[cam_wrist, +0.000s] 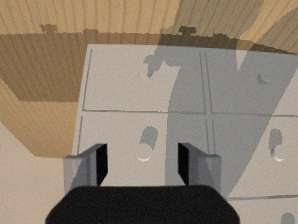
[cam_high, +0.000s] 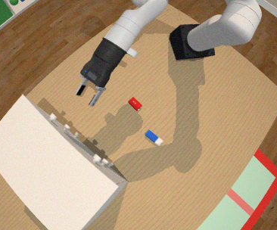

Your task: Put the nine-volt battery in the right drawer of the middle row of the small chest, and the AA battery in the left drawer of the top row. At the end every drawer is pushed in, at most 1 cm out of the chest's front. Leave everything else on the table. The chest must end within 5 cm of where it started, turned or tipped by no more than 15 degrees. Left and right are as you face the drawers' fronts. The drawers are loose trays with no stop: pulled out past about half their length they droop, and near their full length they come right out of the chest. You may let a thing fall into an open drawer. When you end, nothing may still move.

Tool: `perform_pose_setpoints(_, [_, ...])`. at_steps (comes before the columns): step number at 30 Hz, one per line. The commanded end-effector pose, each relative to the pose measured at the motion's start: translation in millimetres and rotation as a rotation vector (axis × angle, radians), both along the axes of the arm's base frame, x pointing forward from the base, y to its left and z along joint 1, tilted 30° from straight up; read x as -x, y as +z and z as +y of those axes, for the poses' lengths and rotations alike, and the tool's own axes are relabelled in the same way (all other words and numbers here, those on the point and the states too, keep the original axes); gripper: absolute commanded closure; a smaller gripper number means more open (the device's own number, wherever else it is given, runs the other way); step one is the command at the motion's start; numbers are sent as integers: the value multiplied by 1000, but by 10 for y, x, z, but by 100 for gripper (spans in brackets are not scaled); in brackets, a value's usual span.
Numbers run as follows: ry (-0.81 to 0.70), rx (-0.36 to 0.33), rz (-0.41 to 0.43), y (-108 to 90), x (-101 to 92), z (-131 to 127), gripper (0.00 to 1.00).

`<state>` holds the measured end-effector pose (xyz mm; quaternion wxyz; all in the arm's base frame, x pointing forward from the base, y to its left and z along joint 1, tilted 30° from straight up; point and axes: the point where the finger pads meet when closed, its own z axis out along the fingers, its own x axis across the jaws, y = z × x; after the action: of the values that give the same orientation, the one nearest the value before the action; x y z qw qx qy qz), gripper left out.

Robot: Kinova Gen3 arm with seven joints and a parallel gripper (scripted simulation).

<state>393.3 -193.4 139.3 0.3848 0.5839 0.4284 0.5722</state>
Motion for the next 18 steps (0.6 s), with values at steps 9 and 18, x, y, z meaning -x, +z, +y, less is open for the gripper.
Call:
perform_pose_setpoints(9, [-23,-34,-49,-108,-44,63,0])
perform_pose_setpoints(18, [-30,-34,-62,-119,-54,66,0])
